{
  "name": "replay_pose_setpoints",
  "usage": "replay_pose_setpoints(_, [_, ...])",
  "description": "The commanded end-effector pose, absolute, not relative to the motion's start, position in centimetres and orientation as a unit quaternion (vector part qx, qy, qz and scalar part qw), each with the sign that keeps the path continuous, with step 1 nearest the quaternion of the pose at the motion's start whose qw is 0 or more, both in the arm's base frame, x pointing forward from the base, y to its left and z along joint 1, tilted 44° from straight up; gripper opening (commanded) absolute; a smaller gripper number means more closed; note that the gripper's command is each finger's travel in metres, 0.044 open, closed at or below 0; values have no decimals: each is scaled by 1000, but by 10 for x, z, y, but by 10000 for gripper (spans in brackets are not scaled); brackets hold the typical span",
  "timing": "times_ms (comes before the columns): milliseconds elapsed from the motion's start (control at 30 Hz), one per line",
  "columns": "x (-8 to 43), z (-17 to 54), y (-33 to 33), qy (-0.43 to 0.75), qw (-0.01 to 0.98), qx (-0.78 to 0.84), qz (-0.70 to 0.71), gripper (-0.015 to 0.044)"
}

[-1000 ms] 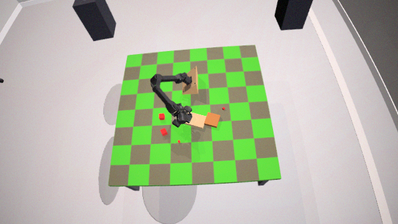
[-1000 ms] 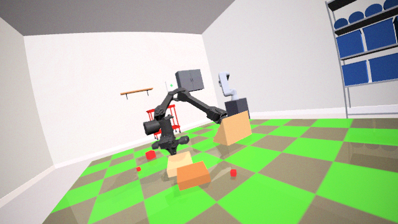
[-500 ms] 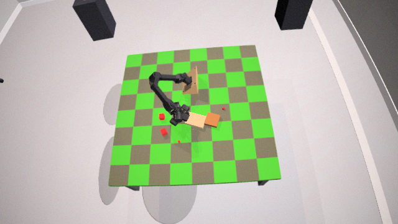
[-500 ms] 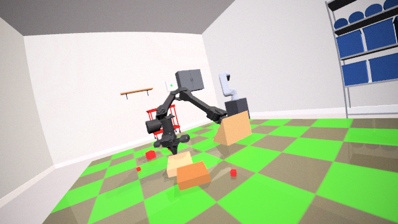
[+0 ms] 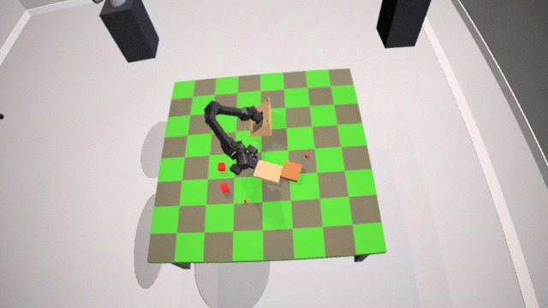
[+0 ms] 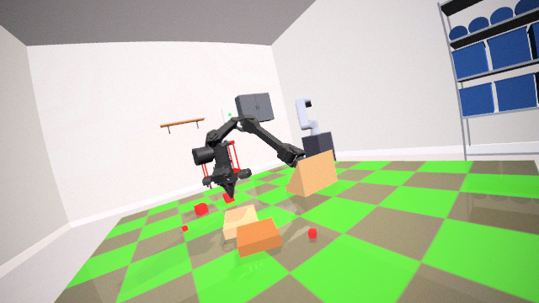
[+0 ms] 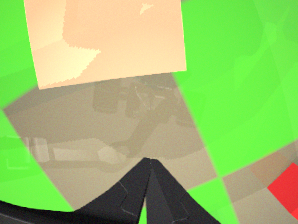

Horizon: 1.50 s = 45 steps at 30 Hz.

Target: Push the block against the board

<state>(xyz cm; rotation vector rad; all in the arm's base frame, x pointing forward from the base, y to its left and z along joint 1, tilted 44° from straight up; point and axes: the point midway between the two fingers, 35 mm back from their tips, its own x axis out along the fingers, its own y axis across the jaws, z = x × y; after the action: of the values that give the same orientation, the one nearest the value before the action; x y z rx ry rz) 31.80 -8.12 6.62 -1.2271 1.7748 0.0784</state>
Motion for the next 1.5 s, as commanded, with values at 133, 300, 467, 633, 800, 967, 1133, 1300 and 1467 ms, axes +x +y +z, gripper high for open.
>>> replay_pose_setpoints(133, [330, 63, -76, 726, 501, -471, -12, 0])
replay_pose_setpoints(300, [347, 57, -69, 722, 541, -425, -74, 0])
replay_pose_setpoints(467, [362, 50, -61, 713, 576, -376, -136, 0])
replay_pose_setpoints(633, [377, 42, -53, 699, 606, -324, -197, 0])
replay_pose_setpoints(800, [391, 33, -44, 680, 632, -270, -257, 0])
replay_pose_setpoints(967, [404, 23, -35, 655, 652, -214, -315, 0])
replay_pose_setpoints(1133, [415, 12, -26, 626, 668, -156, -371, 0])
replay_pose_setpoints(1300, [423, 3, -19, 602, 676, -116, -408, 0])
replay_pose_setpoints(1467, [423, 3, -19, 602, 676, -116, -408, 0])
